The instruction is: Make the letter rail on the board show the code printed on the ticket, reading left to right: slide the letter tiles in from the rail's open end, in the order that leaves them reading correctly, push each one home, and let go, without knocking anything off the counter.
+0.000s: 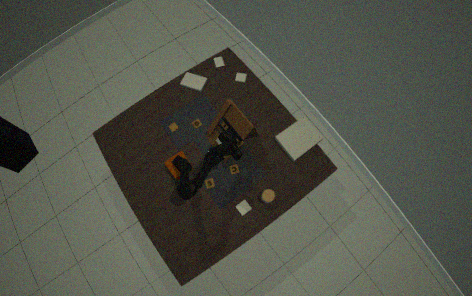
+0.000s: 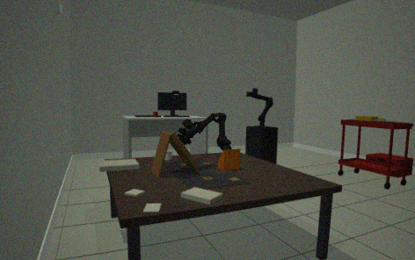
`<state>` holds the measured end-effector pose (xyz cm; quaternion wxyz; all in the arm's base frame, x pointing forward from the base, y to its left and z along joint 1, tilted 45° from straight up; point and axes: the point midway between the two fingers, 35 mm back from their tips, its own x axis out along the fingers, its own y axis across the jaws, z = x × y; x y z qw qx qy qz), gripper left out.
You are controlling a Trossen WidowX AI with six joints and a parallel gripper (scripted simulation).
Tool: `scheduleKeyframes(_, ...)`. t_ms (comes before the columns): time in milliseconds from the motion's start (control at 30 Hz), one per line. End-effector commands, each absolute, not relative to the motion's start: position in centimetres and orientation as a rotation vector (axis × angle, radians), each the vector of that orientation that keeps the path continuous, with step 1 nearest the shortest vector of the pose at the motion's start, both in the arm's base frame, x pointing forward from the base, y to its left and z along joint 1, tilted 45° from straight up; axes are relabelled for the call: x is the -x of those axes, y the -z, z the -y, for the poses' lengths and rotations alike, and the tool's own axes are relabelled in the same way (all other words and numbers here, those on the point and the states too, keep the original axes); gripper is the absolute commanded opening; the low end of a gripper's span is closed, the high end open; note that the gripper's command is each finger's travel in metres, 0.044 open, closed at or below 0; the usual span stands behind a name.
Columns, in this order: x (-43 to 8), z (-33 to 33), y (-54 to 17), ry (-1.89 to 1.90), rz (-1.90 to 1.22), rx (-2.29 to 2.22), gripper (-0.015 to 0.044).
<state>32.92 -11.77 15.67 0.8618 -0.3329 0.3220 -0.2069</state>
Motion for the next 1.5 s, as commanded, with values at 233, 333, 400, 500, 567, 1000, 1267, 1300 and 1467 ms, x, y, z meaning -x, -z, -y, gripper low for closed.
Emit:
scheduleKeyframes(233,-33.0,11.4,-15.2,0.437,-0.677,0.695,0.0000)
scheduleKeyframes(333,-33.0,11.4,-15.1,0.437,-0.677,0.695,0.0000)
scheduleKeyframes(400,-33.0,11.4,-15.1,0.437,-0.678,0.695,0.0000)
scheduleKeyframes(500,-33.0,11.3,-15.1,0.437,-0.678,0.695,0.0000)
scheduleKeyframes(567,-33.0,11.2,-15.0,0.437,-0.678,0.694,0.0000)
scheduleKeyframes(1000,-33.2,10.6,-14.4,0.437,-0.678,0.694,0.0000)
scheduleKeyframes(1267,-33.2,10.2,-13.8,0.437,-0.678,0.694,0.0000)
scheduleKeyframes(1300,-33.2,10.1,-13.8,0.437,-0.678,0.694,0.0000)
scheduleKeyframes(1467,-33.3,9.9,-13.4,0.437,-0.678,0.694,0.0000)
